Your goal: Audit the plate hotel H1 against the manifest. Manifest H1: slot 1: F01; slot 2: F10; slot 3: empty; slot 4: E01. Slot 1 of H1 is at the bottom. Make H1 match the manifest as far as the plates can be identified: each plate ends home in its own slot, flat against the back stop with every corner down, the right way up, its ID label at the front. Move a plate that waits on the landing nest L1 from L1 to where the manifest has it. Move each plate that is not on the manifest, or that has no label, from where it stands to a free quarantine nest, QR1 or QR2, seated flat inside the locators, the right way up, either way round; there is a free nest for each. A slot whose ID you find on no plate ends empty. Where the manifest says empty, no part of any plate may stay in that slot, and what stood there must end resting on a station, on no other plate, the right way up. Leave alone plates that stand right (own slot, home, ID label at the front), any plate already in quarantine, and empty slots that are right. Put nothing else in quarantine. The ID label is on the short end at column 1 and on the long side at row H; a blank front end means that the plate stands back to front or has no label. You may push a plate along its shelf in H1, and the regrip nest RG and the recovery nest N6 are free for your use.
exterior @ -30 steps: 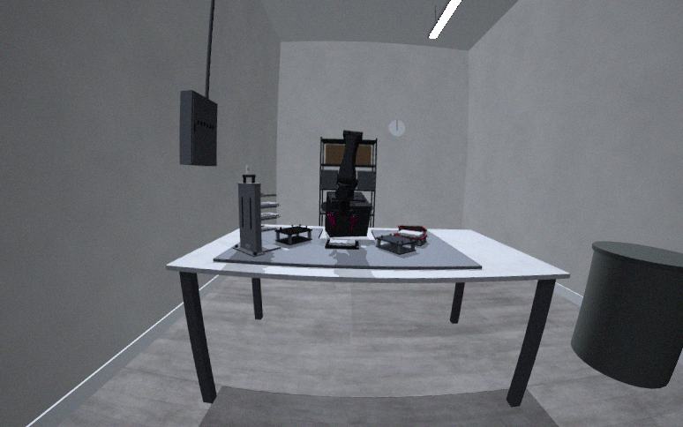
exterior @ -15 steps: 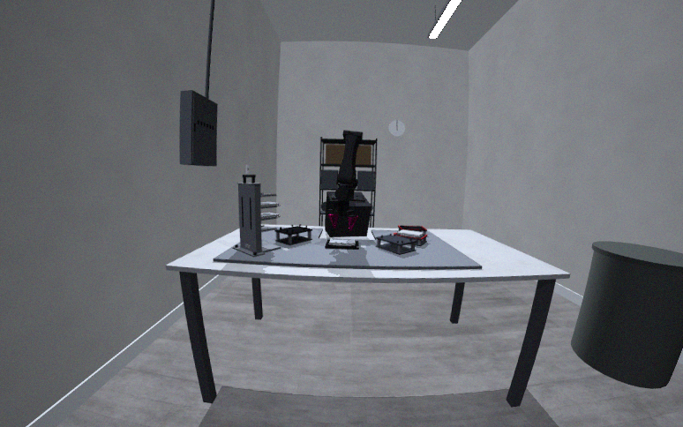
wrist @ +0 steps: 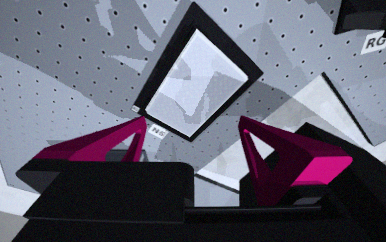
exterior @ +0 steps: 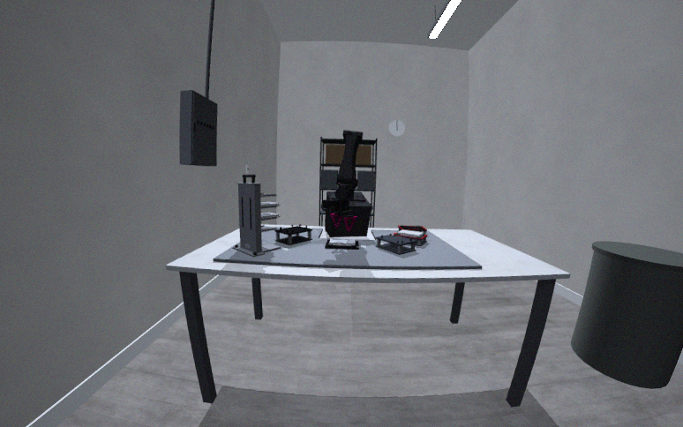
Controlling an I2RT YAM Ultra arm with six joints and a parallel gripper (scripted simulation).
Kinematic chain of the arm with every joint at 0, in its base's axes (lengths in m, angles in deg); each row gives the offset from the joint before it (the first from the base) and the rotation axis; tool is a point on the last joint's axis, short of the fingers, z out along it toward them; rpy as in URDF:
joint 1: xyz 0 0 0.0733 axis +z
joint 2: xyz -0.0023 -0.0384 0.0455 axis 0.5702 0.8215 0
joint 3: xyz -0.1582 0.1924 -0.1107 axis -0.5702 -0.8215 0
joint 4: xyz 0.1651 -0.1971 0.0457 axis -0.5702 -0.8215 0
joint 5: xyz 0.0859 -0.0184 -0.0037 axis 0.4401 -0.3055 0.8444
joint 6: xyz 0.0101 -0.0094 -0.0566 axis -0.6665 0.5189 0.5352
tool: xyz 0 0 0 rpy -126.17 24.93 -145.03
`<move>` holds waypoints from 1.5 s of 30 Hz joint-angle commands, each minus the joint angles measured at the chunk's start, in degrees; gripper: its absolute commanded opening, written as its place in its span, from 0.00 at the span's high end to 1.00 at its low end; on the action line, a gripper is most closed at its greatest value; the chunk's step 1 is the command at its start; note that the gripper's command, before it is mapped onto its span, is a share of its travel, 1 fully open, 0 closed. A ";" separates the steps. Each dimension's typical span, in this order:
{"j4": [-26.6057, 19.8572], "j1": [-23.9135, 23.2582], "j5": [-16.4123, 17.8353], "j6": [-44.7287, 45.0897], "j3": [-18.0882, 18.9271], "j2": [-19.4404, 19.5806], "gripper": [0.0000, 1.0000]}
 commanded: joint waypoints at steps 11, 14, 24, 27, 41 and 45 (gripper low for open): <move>0.01 -0.08 0.00 -21.88 0.09 -0.39 0.00; 0.01 -0.08 0.00 -23.40 0.09 -0.39 0.00; 0.01 -0.07 -0.01 -37.44 0.09 -0.39 0.00; 0.66 0.00 -0.03 -37.50 0.04 0.21 0.00; 4.52 0.36 -0.13 -37.85 -0.08 3.91 0.00; 5.77 0.47 -0.16 -37.96 -0.06 5.18 0.00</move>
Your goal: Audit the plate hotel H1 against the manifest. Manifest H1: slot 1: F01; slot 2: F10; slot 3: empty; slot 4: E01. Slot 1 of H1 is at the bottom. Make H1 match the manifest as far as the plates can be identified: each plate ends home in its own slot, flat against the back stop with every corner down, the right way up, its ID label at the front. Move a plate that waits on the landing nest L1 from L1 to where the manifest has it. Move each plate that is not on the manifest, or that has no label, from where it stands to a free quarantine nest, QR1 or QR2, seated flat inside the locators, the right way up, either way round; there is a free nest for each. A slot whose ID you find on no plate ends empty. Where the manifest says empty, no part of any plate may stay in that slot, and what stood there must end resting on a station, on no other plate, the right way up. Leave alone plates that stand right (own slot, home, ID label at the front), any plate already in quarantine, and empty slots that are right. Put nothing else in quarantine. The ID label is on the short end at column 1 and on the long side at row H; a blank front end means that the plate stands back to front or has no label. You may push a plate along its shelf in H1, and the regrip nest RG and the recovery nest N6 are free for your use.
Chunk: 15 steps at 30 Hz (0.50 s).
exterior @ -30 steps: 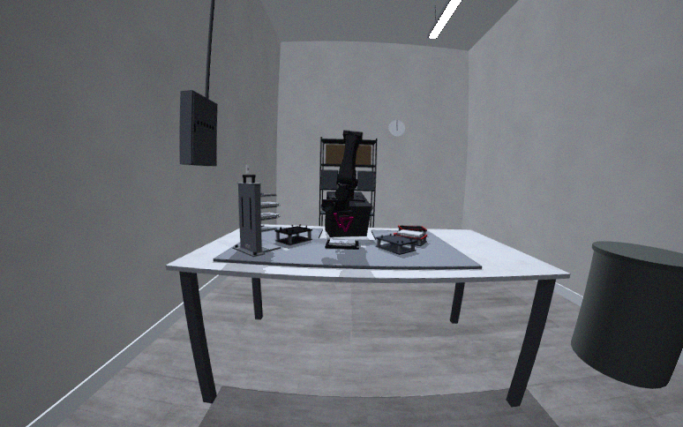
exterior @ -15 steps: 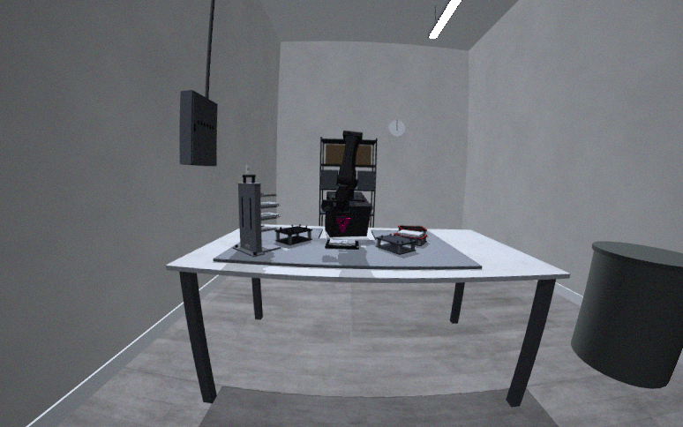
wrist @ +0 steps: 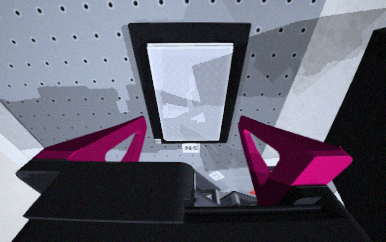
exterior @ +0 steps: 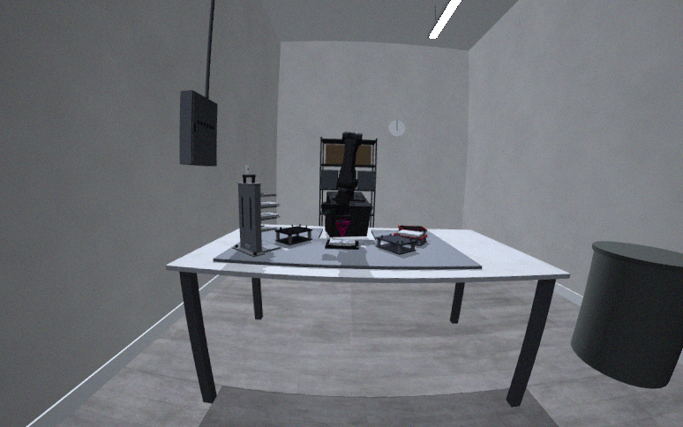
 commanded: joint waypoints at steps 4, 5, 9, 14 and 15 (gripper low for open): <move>1.48 0.05 -0.20 -0.12 0.09 0.70 0.00; 1.78 0.07 -0.21 -0.14 0.10 1.02 0.00; 3.01 0.19 -0.24 -0.25 0.17 2.30 0.00; 4.51 0.33 -0.28 -0.39 0.29 3.92 0.00; 4.80 0.35 -0.29 -0.41 0.33 4.24 0.00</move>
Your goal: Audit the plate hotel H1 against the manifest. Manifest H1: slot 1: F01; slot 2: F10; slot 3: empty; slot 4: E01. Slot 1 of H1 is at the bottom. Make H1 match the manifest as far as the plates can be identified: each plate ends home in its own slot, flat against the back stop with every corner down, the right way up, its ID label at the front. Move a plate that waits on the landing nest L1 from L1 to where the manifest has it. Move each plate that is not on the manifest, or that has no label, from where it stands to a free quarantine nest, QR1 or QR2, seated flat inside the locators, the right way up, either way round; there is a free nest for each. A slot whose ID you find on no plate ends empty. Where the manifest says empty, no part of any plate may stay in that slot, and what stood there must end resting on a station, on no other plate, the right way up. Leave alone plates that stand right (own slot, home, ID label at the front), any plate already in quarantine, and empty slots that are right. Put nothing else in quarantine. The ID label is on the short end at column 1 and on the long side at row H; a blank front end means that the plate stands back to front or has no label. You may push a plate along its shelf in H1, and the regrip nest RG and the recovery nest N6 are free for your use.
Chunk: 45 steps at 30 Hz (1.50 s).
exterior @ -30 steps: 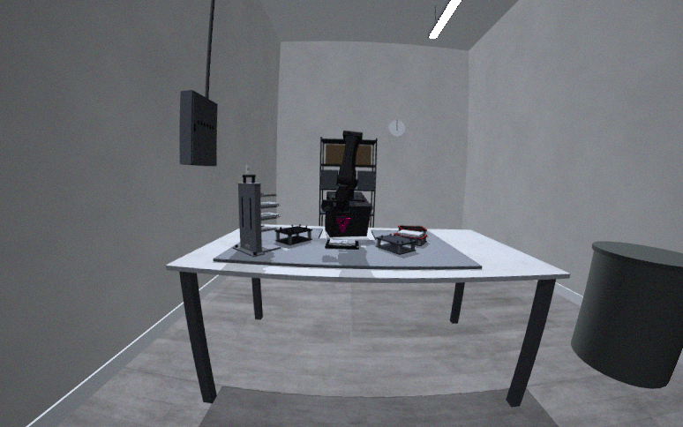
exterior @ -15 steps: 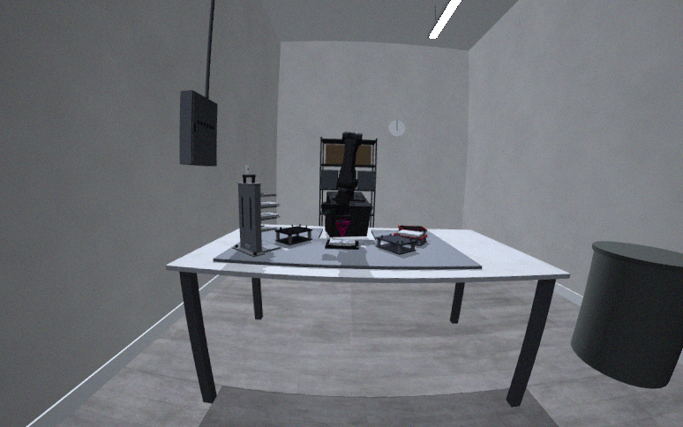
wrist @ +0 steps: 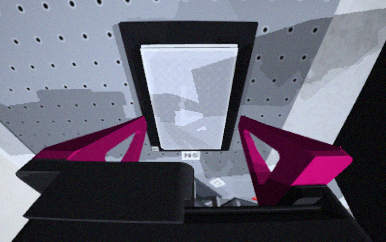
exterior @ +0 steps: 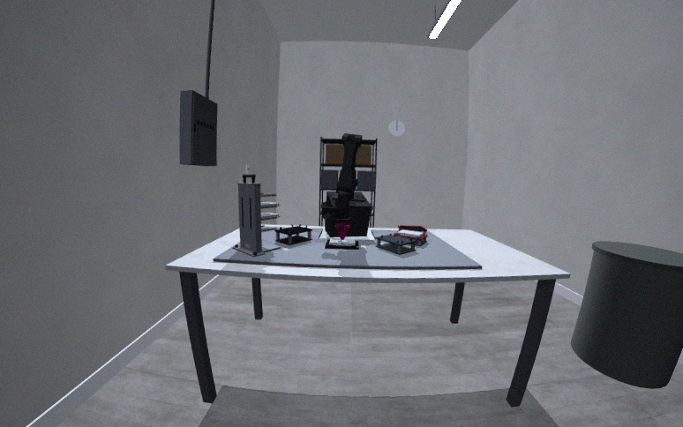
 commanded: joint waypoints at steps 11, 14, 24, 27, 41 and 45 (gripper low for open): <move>3.41 0.23 -0.36 -0.28 0.53 3.01 0.00; 4.25 0.31 -0.39 -0.35 0.69 4.00 0.00; 6.42 0.52 -0.45 -0.56 1.18 6.65 0.00; 6.82 0.56 -0.46 -0.60 1.28 7.15 0.00; 6.83 0.55 -0.46 -0.59 1.27 7.15 0.14; 6.83 0.55 -0.46 -0.59 1.27 7.15 0.14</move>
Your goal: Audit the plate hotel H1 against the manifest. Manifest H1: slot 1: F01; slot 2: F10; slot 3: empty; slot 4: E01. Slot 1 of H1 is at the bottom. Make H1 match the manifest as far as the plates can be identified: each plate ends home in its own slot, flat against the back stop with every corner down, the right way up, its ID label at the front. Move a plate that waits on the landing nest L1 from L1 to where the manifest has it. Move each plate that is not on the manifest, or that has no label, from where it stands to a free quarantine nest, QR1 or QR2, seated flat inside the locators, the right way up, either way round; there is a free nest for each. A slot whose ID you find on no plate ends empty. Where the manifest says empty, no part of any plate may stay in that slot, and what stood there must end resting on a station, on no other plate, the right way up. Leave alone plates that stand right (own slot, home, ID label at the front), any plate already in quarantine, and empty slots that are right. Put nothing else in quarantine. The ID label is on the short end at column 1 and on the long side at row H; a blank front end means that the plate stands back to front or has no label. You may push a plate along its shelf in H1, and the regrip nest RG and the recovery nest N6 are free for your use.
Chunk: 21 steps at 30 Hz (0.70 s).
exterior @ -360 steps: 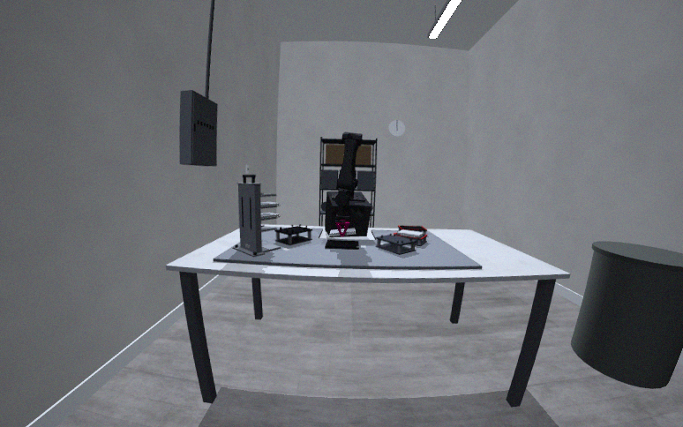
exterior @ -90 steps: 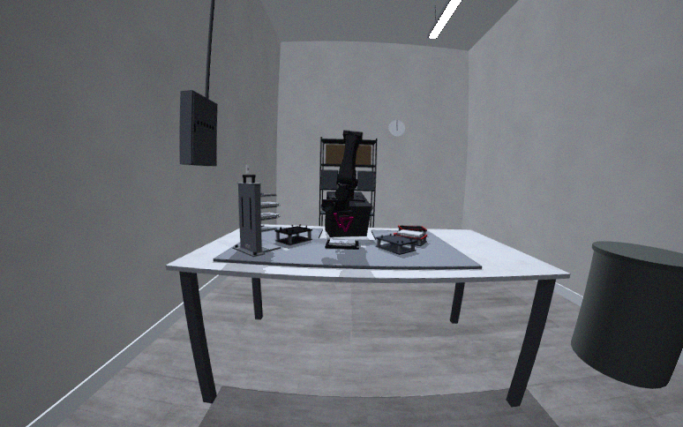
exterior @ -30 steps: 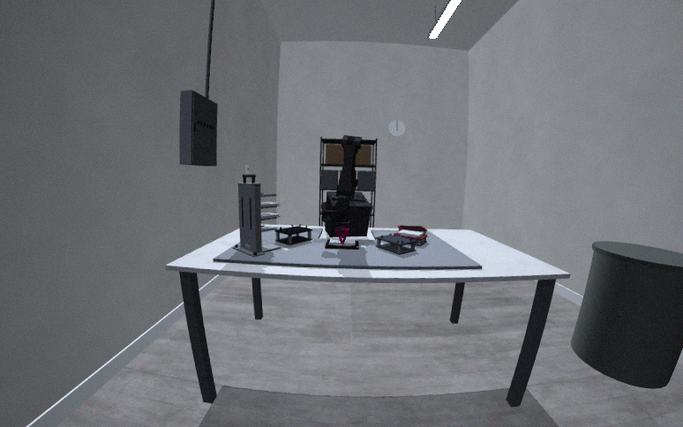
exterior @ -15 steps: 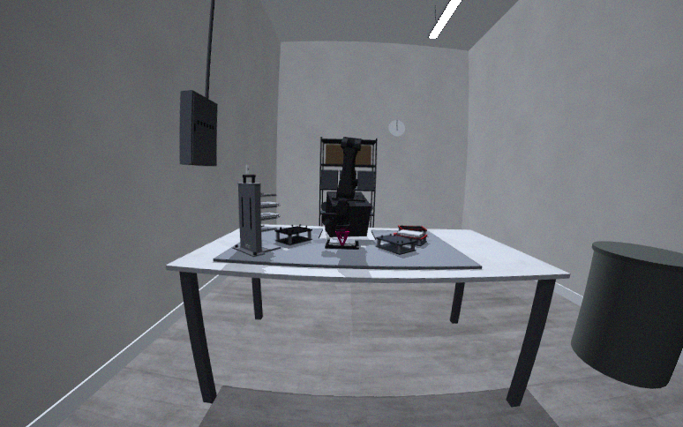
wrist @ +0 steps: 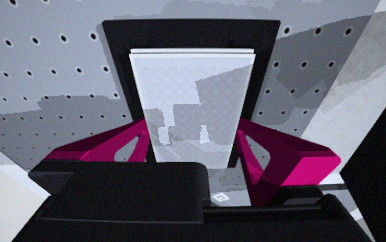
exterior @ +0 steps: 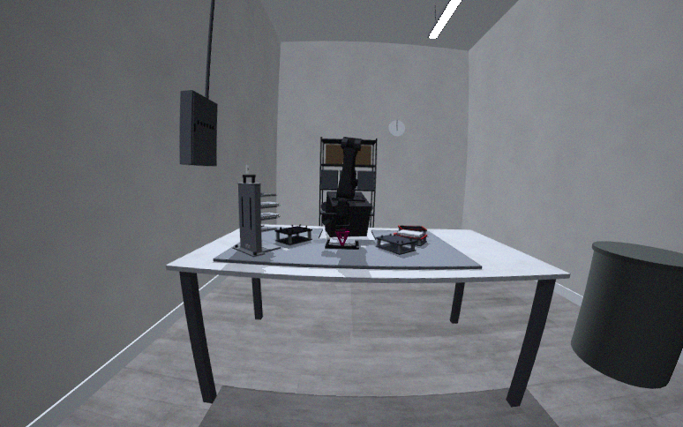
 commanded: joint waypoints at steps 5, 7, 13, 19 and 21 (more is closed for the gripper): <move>-0.22 -0.03 -0.36 -0.01 0.07 -0.53 0.14; -0.64 -0.06 -0.36 0.02 -0.03 -1.04 0.14; -1.44 -0.14 -0.33 0.09 -0.22 -2.04 0.14; -2.69 -0.25 -0.30 0.20 -0.47 -3.52 0.14; -3.11 -0.28 -0.29 0.24 -0.54 -4.01 0.14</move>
